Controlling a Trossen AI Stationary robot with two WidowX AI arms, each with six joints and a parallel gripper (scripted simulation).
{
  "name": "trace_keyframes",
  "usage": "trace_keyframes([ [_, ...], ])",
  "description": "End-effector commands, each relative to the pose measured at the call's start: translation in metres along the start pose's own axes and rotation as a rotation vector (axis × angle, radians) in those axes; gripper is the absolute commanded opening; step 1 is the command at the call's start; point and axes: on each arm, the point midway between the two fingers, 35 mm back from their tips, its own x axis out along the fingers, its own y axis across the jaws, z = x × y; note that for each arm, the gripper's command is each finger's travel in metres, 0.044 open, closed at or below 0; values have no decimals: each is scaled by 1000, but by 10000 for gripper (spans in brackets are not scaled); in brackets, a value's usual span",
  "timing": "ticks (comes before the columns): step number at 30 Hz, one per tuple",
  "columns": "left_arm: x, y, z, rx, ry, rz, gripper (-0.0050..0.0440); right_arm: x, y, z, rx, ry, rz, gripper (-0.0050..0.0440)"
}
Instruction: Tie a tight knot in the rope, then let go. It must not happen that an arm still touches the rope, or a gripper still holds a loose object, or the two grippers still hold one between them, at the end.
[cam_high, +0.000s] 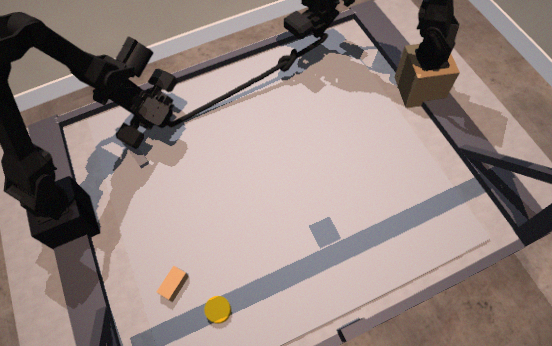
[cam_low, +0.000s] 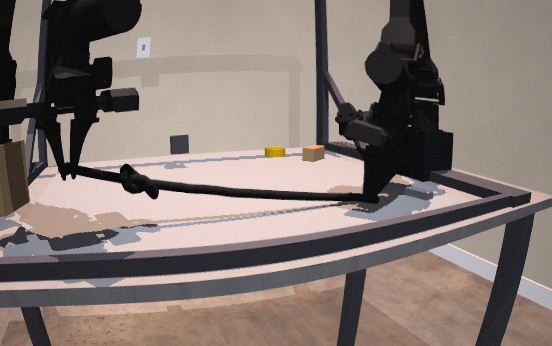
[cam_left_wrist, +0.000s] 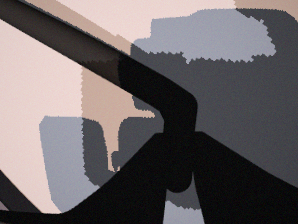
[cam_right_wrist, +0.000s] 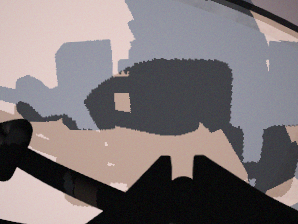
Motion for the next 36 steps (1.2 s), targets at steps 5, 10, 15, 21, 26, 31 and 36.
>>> trace_keyframes([
  [5, -3, 4, 0, 6, 1, 13, 45, -9, -18, 7, -4, -18, 6, 30],
  [10, -3, 4, 0, 6, 1, 13, 45, -11, -32, 11, -4, -18, 5, 30],
  [15, -3, 4, 0, 6, 1, 13, 45, -13, -43, 13, -4, -19, 4, 30],
  [21, -3, 4, 0, 6, 1, 13, 45, -13, -43, 13, -4, -19, 4, 30],
  [26, -3, 4, 0, 6, 1, 13, 45, -13, -43, 13, -4, -19, 4, 30],
  [31, -3, 4, 0, 6, 1, 13, 45, -10, -41, 13, -4, -18, 5, 30],
  [36, -3, 4, 0, 6, 1, 13, 45, 3, -35, 10, -4, -18, 5, 30],
])
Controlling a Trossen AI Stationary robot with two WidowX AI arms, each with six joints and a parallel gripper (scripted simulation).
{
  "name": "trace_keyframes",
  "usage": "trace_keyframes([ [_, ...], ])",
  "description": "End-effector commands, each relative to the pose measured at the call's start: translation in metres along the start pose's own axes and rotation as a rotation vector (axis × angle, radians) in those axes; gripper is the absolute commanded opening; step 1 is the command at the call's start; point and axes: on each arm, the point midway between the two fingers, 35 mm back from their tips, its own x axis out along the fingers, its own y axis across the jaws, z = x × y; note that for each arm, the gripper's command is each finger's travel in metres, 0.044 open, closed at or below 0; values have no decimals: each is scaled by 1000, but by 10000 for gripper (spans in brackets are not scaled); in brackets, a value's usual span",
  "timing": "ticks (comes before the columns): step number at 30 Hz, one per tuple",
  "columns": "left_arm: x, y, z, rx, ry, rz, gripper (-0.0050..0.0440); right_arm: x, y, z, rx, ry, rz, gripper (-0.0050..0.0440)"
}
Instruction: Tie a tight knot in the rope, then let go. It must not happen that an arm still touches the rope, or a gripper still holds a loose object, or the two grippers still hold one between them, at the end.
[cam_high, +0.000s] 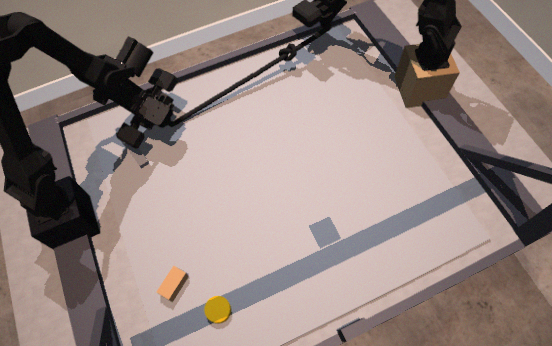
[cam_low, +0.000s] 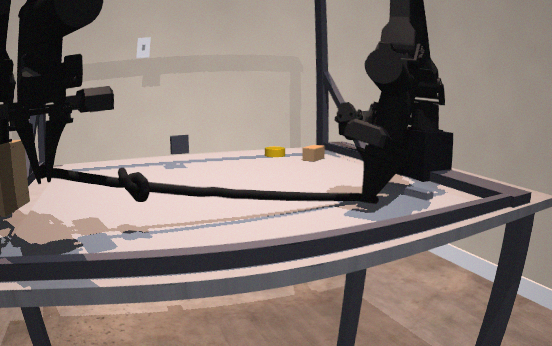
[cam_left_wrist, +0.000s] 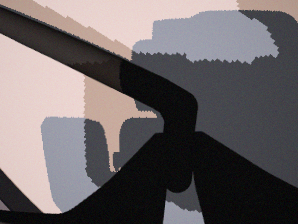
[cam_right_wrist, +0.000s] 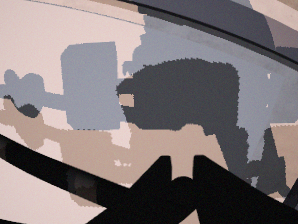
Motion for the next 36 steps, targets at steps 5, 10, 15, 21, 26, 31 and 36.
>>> trace_keyframes([
  [5, -3, 3, 0, 5, 5, 8, 45, 9, 3, -2, 5, -6, -8, 30],
  [10, -3, 3, 0, 5, 5, 8, 45, 17, 7, -3, 5, -6, -7, 30],
  [15, -3, 3, 0, 5, 5, 8, 45, 28, 12, -5, 5, -6, -7, 30],
  [21, -3, 3, 0, 5, 5, 8, 45, 33, 15, -6, 5, -6, -7, 30],
  [26, -3, 3, 0, 5, 5, 8, 45, 44, 20, -9, 5, -5, -6, 30],
  [31, -3, 3, 0, 5, 5, 8, 45, 47, 22, -9, 5, -5, -6, 30],
  [36, -3, 3, 0, 5, 5, 8, 45, 47, 22, -9, 5, -5, -6, 30],
])
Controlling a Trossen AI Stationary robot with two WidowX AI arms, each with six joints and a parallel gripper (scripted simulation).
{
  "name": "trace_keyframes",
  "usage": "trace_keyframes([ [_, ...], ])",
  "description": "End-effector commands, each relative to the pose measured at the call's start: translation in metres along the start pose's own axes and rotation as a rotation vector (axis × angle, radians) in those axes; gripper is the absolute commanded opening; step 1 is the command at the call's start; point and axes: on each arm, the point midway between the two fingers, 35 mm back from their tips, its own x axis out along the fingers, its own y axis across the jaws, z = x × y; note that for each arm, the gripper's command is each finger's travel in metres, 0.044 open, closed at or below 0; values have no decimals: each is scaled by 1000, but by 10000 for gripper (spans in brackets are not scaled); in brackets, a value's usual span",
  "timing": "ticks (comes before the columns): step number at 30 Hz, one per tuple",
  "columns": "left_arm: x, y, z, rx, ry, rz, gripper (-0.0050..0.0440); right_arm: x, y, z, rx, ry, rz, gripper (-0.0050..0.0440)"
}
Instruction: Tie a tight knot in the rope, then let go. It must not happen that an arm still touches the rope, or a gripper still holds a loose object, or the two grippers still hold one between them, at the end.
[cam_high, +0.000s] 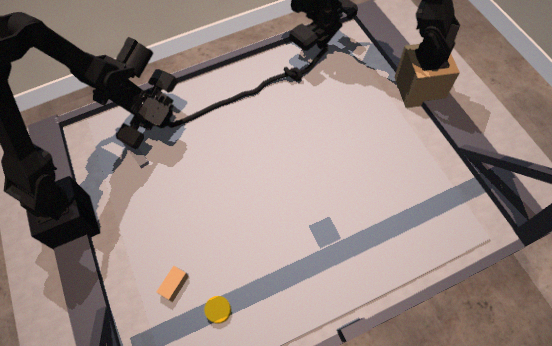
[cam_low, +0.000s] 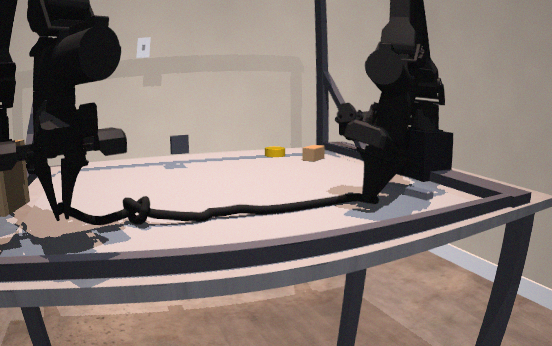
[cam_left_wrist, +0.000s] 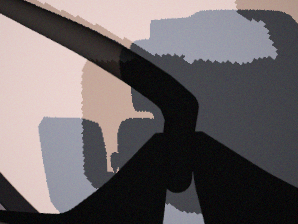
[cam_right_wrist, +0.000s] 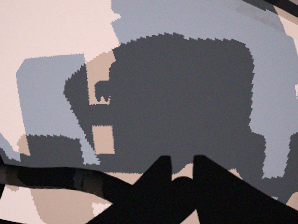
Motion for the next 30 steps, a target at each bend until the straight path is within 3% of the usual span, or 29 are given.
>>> trace_keyframes([
  [1, -3, 5, 0, 7, 5, 15, 45, -3, 1, 4, 4, -21, 3, 30],
  [4, -3, 5, 0, 7, 5, 15, 45, -3, 1, 4, 4, -21, 3, 30],
  [7, -3, 5, 0, 7, 5, 15, 45, -3, 1, 4, 4, -21, 3, 100],
  [17, -3, 5, 0, 7, 5, 15, 45, -3, 1, 4, 4, -21, 3, 100],
  [18, -3, 5, 0, 7, 5, 15, 45, -4, 1, 4, 4, -21, 3, 124],
  [20, -3, 5, 0, 7, 5, 15, 45, -4, 1, 4, 4, -21, 3, 124],
  [30, -3, 5, 0, 7, 5, 15, 45, -41, 2, 4, 4, -21, 3, 364],
])
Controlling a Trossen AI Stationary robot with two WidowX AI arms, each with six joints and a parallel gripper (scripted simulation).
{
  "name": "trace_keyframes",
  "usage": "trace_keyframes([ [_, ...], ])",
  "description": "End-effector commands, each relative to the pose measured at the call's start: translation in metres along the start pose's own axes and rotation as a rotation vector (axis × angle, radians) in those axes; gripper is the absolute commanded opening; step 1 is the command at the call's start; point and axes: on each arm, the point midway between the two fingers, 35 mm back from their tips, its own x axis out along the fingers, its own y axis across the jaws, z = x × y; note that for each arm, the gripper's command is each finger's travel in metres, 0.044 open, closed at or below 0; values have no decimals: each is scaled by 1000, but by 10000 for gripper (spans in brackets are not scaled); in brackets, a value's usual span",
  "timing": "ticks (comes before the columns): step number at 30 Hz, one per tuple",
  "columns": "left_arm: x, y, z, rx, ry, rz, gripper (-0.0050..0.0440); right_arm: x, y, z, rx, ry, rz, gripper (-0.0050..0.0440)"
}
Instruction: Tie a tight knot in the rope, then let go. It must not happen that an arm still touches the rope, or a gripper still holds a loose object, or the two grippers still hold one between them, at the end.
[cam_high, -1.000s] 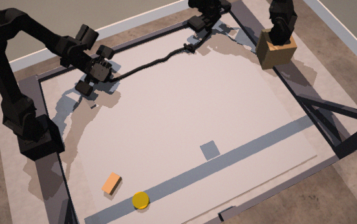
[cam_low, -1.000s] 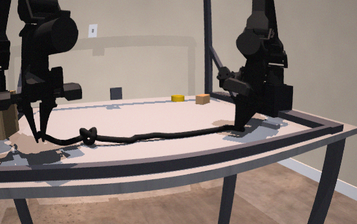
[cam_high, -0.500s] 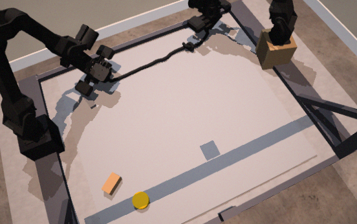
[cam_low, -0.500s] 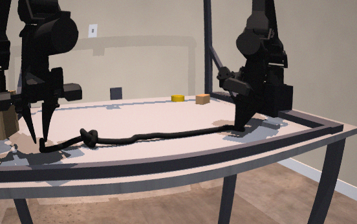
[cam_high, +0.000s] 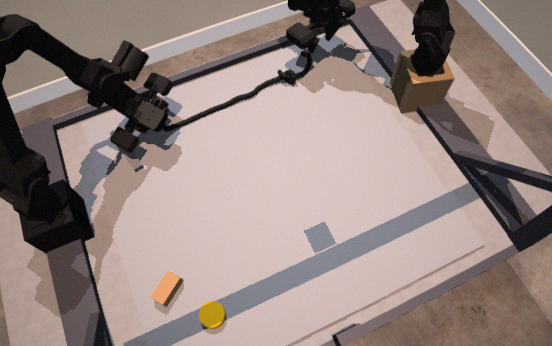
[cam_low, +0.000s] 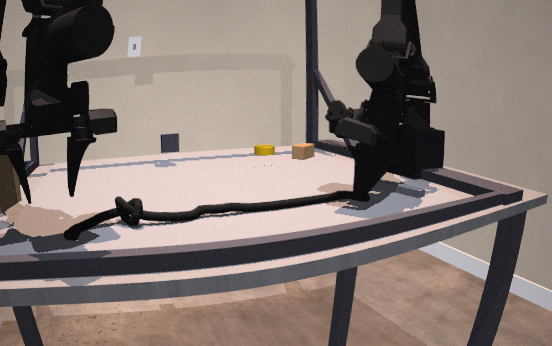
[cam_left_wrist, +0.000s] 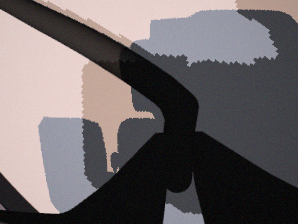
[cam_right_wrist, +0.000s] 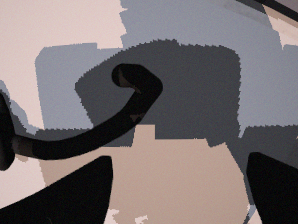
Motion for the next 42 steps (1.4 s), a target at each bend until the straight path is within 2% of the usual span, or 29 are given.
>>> trace_keyframes([
  [1, -3, 5, 0, 7, 5, 15, 45, -26, 2, 7, 4, -34, 8, 388],
  [3, -3, 5, 0, 7, 5, 15, 45, -37, 2, 6, 4, -34, 8, 436],
  [4, -3, 5, 0, 7, 5, 15, 45, -39, 2, 6, 4, -34, 8, 440],
  [9, -3, 5, 0, 7, 5, 15, 45, -44, 2, 6, 4, -34, 8, 440],
  [13, -3, 5, 0, 7, 5, 15, 45, -66, 2, 5, 4, -34, 8, 440],
  [17, -3, 5, 0, 7, 5, 15, 45, -73, 2, 5, 4, -34, 8, 440],
  [22, -3, 5, 0, 7, 5, 15, 45, -98, 2, 4, 4, -35, 8, 440],
  [33, -3, 5, 0, 7, 5, 15, 45, -99, 2, 4, 4, -35, 8, 440],
  [35, -3, 5, 0, 7, 5, 15, 93, -99, 2, 4, 4, -35, 8, 392],
  [36, -3, 5, 0, 7, 5, 15, 100, -99, 2, 4, 4, -35, 8, 368],
  [39, -3, 5, 0, 7, 5, 15, 100, -99, 2, 4, 4, -35, 8, 296],
  [41, -3, 5, 0, 7, 5, 15, 100, -99, 2, 4, 4, -35, 8, 296],
  [42, -3, 5, 0, 7, 5, 15, 100, -99, 2, 4, 4, -35, 8, 272],
])
